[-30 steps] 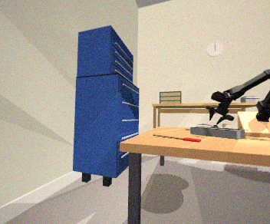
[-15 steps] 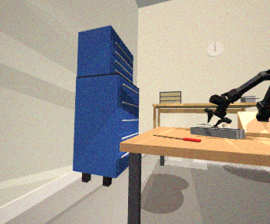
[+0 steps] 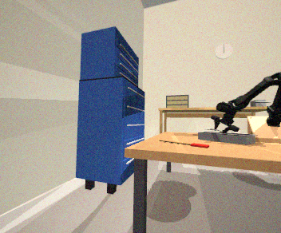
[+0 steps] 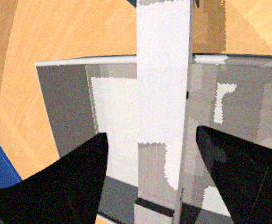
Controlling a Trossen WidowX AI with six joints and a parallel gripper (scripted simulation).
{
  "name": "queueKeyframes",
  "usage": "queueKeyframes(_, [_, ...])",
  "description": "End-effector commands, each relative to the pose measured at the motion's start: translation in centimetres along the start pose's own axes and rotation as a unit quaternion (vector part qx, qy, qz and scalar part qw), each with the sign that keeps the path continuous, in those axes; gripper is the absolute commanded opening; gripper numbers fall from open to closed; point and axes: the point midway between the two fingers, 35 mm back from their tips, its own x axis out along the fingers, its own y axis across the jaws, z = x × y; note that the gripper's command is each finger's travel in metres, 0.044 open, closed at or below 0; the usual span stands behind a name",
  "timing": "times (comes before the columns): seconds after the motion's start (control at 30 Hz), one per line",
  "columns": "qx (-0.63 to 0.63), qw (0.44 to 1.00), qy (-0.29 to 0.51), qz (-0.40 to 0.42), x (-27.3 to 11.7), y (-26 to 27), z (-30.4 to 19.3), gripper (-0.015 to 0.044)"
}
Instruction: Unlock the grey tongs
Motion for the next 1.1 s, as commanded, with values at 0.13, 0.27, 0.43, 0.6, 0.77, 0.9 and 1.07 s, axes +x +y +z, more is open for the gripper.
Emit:
queueKeyframes(0.13, [0.002,1.000,-0.003,0.000,1.4,-0.2,0.2,0.0260])
queueKeyframes(0.27, [0.002,1.000,-0.003,0.000,2.1,-0.2,0.3,0.0260])
queueKeyframes(0.43, [0.002,1.000,-0.003,0.000,2.7,-0.3,0.4,0.0260])
queueKeyframes(0.6, [0.000,1.000,0.000,-0.001,2.3,-0.3,0.2,0.0155])
queueKeyframes(0.77, [0.000,1.000,0.000,-0.001,2.3,-0.3,0.2,0.0063])
queueKeyframes(0.9, [0.000,1.000,0.000,-0.001,2.3,-0.3,0.2,0.0036])
queueKeyframes(1.07, [0.000,1.000,0.000,-0.001,2.3,-0.3,0.2,-0.0075])
